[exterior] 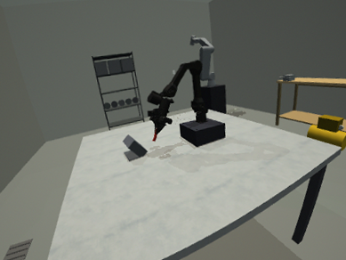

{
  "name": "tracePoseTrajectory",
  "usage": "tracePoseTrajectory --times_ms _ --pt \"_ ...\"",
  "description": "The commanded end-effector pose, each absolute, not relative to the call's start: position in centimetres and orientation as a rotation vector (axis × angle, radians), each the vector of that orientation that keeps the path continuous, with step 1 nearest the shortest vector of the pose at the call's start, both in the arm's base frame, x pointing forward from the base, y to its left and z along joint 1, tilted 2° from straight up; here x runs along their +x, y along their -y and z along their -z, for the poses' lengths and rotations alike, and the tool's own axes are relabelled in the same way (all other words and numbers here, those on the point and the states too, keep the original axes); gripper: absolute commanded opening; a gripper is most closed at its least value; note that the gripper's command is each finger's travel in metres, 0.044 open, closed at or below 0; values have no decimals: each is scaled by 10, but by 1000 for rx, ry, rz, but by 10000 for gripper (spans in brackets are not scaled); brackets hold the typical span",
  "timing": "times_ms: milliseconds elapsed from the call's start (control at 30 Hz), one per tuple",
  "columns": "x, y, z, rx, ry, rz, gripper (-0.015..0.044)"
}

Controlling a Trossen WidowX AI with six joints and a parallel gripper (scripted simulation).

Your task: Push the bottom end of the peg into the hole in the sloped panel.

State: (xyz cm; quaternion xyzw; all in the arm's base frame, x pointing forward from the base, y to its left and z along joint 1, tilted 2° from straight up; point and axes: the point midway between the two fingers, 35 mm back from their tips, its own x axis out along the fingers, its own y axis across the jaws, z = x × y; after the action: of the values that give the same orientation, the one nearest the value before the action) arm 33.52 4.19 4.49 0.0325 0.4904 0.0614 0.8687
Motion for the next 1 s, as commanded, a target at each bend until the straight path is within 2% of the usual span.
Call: tracePoseTrajectory --times_ms 0,967 --pt "336 -39 -47 66 -1001 -134 0" --pt "334 -7 -53 32 -838 -112 0"
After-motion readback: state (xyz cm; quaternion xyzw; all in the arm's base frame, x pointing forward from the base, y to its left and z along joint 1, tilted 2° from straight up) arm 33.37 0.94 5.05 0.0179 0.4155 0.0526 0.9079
